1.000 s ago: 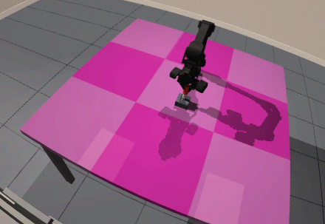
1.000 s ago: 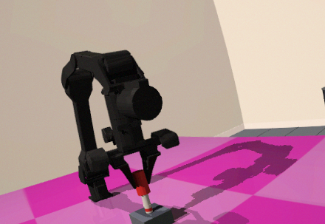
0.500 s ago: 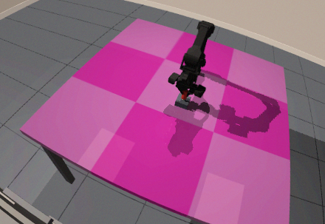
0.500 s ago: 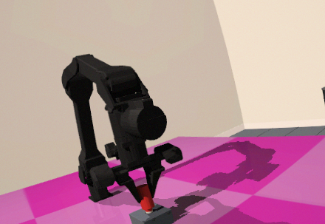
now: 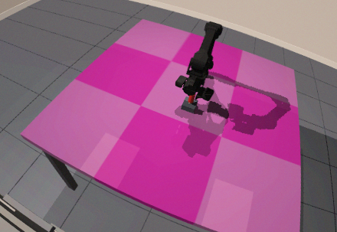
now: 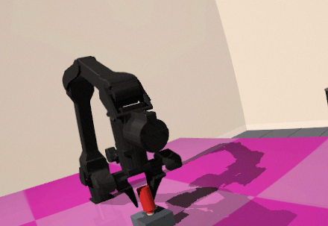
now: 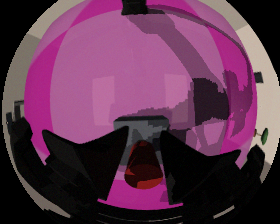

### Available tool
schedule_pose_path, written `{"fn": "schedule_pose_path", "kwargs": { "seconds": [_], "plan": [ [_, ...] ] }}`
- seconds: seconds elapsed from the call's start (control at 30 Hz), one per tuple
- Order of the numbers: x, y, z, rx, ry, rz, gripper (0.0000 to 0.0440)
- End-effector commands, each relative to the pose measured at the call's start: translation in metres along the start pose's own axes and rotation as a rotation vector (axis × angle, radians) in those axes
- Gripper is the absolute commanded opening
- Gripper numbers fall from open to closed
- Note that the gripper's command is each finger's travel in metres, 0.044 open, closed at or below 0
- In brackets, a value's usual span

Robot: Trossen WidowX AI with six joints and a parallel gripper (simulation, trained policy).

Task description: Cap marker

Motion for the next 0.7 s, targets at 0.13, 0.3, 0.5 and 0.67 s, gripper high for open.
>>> {"fn": "schedule_pose_path", "kwargs": {
  "seconds": [0.13,0.3,0.5,0.67],
  "plan": [
    [-0.013,0.0,-0.001,0.02,-0.017,-0.016,0.033],
    [-0.016,0.0,-0.004,0.039,0.011,-0.025,0.044],
    [-0.016,-0.003,-0.019,0.077,0.075,-0.029,0.044],
    [-0.016,-0.005,-0.038,0.107,0.128,-0.035,0.044]
  ]
}}
Point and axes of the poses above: the point midway between the two fingers, 35 mm back from their tips, its own z axis out along the fingers, its own y axis across the jaws, x = y × z, the point moved 4 cm from there along -z, back along the fingers, and after that the axes turned 10 degrees about z, right-handed, at the moved point
